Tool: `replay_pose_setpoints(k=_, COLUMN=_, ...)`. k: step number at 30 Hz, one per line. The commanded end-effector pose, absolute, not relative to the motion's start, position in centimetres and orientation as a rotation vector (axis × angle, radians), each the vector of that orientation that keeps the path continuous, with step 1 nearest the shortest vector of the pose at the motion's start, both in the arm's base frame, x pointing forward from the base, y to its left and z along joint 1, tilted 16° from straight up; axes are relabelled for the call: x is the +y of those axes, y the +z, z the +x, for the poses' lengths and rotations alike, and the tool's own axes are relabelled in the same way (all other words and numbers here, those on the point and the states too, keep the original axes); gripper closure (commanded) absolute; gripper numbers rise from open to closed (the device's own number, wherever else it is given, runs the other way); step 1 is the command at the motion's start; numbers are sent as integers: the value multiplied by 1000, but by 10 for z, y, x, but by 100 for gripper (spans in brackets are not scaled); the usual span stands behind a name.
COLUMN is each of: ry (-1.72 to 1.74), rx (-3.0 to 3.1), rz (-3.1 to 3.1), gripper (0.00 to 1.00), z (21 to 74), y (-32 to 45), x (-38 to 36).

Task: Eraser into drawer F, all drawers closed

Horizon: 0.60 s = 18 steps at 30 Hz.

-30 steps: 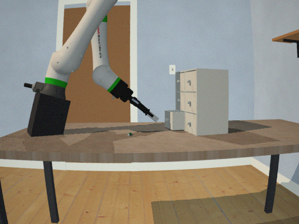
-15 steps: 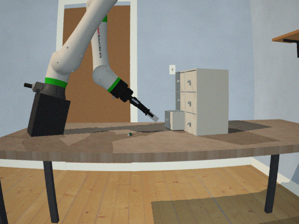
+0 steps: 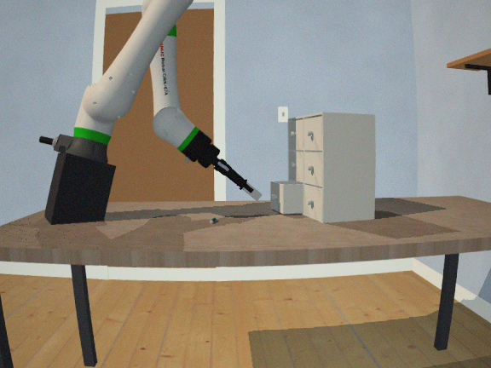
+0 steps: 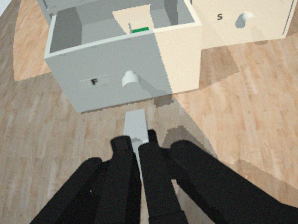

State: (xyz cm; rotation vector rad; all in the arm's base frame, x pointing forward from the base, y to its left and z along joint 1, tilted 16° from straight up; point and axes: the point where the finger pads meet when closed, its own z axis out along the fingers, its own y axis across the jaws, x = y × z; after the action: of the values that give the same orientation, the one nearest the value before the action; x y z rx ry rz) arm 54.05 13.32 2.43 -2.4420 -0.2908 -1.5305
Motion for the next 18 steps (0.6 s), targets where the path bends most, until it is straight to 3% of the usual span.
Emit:
replay_pose_setpoints(k=1, ry=-1531, rx=-291, rz=-2442, gripper=100, z=542, y=25, x=134)
replay_pose_setpoints(k=18, ry=-1531, rx=-291, rz=-2442, gripper=100, z=559, y=29, x=138)
